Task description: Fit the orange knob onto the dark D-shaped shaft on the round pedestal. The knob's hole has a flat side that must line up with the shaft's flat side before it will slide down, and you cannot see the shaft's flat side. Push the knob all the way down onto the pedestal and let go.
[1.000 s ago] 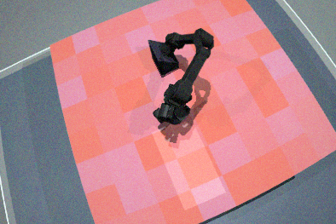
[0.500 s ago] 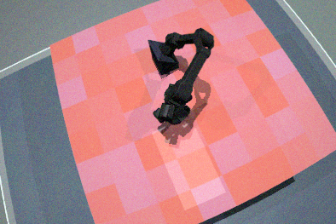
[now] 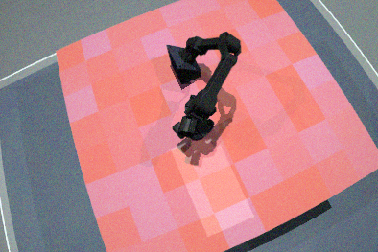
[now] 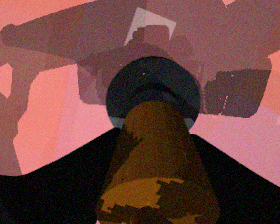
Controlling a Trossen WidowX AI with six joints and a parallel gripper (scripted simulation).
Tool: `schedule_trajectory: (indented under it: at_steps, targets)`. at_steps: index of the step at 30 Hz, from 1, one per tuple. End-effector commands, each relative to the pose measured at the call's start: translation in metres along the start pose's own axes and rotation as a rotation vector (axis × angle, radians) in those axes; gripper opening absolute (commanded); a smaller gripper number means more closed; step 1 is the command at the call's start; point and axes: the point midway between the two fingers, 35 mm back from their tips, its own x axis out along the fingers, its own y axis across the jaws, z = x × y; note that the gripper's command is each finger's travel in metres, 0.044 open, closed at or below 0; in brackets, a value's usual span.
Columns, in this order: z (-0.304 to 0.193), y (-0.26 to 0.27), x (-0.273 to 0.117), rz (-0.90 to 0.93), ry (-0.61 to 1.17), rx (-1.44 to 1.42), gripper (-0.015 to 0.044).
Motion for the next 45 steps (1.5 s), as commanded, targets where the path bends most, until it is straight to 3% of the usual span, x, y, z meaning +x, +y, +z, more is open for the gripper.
schedule_trajectory:
  at_steps: [1,13,20,45]
  targets:
    - [0.0009,0.0001,0.0002,-0.001,-0.005,0.0,0.0]
    - [0.0006,0.0021,-0.0042,-0.001,-0.004,-0.009,0.0]
    - [0.0005,0.0005,-0.0042,-0.002,-0.004,-0.209,0.0]
    - [-0.0001,-0.0005,0.0008,-0.002,-0.004,-0.209,0.0]
